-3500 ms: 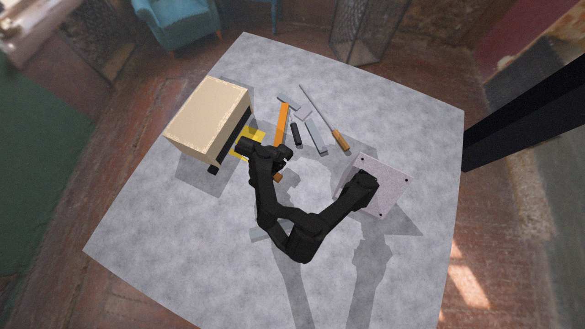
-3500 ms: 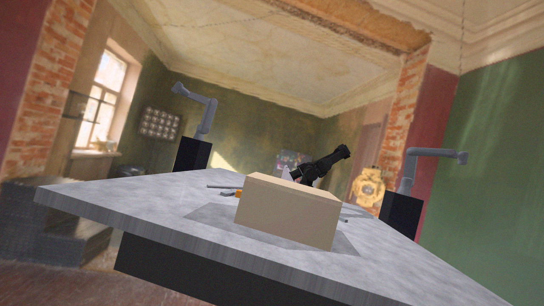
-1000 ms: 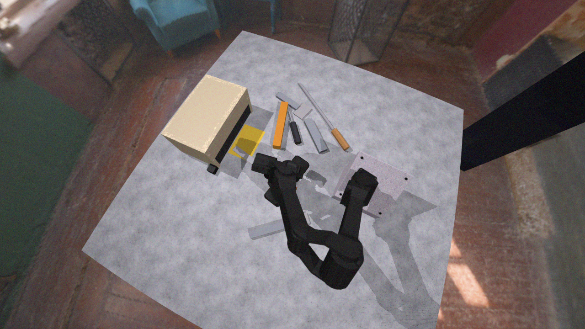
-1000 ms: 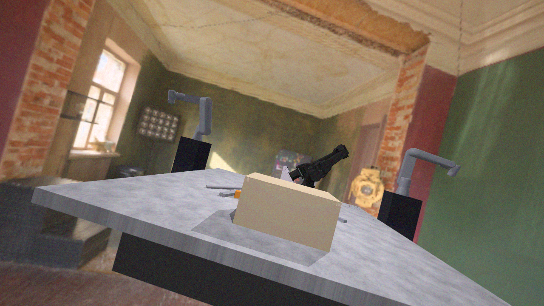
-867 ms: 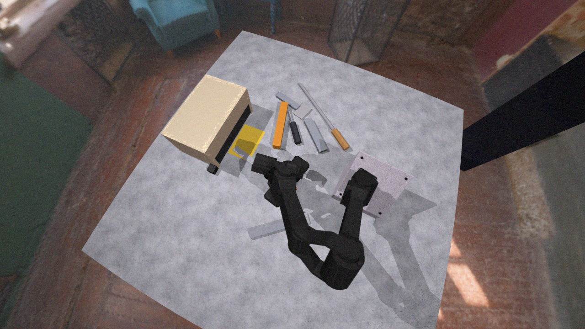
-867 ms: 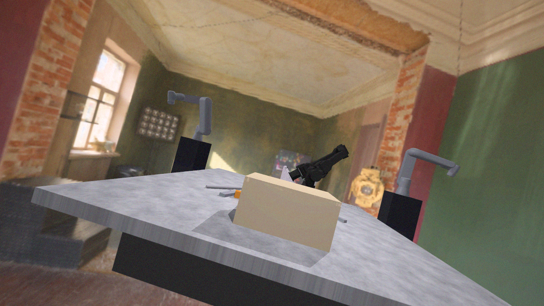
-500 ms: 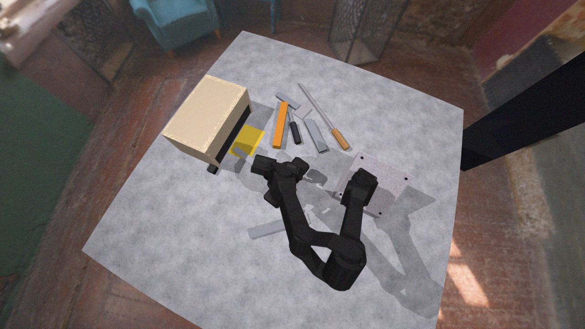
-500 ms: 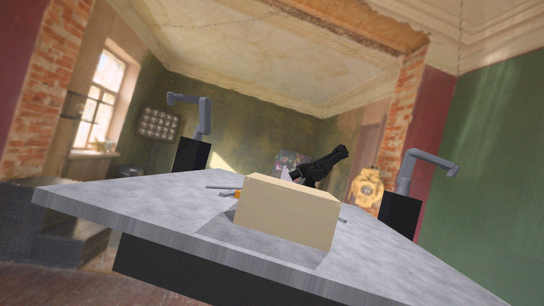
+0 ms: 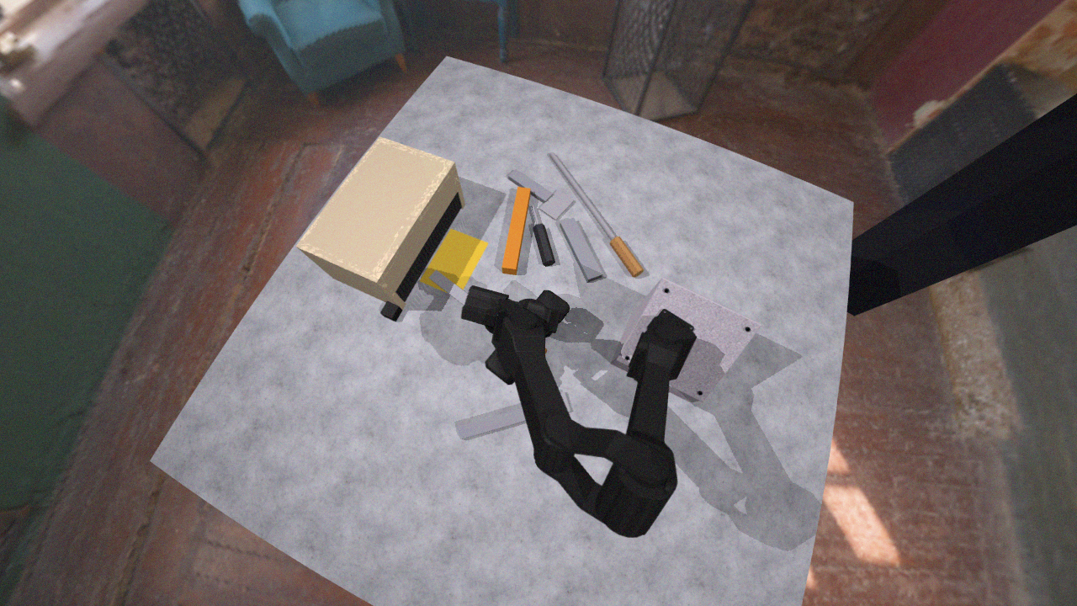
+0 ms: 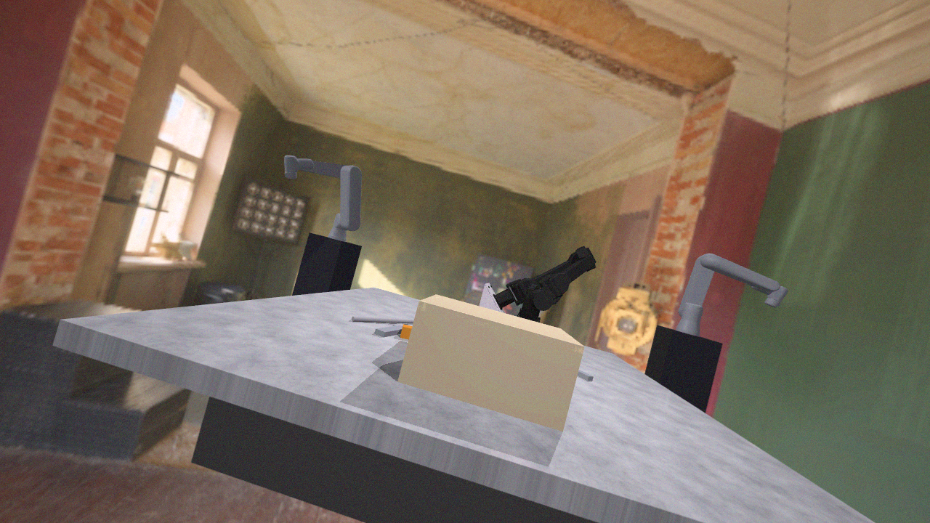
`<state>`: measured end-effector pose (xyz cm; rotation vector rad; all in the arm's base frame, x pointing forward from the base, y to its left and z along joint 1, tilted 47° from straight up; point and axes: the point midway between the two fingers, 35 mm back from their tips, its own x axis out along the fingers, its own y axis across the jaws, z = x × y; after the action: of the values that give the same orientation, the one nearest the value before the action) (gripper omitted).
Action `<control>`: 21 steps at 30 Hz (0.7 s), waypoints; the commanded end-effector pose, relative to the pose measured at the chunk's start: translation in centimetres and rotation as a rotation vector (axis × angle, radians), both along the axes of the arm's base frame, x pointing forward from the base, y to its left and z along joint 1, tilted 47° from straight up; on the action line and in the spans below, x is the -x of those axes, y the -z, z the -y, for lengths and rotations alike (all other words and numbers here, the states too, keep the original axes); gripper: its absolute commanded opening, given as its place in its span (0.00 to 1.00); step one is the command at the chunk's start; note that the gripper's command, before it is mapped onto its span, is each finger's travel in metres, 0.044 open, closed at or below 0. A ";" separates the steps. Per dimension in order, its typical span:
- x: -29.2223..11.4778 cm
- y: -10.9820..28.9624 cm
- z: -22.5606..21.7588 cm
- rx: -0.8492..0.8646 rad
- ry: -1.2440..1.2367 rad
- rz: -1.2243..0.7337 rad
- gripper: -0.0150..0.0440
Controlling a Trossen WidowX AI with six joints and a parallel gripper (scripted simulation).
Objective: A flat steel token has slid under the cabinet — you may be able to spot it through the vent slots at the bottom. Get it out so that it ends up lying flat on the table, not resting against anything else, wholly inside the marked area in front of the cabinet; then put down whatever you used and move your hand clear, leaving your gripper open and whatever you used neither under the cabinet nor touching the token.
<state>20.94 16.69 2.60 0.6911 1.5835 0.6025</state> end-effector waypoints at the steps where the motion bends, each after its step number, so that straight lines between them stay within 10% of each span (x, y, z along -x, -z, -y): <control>1: 0.0 0.0 0.0 0.000 0.000 0.000 0.68; 18: 0.4 0.2 -0.3 0.000 0.001 0.000 0.71; 21: 0.0 0.0 -0.2 -0.003 0.000 0.006 0.58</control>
<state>20.94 16.89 2.57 0.6913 1.5772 0.6055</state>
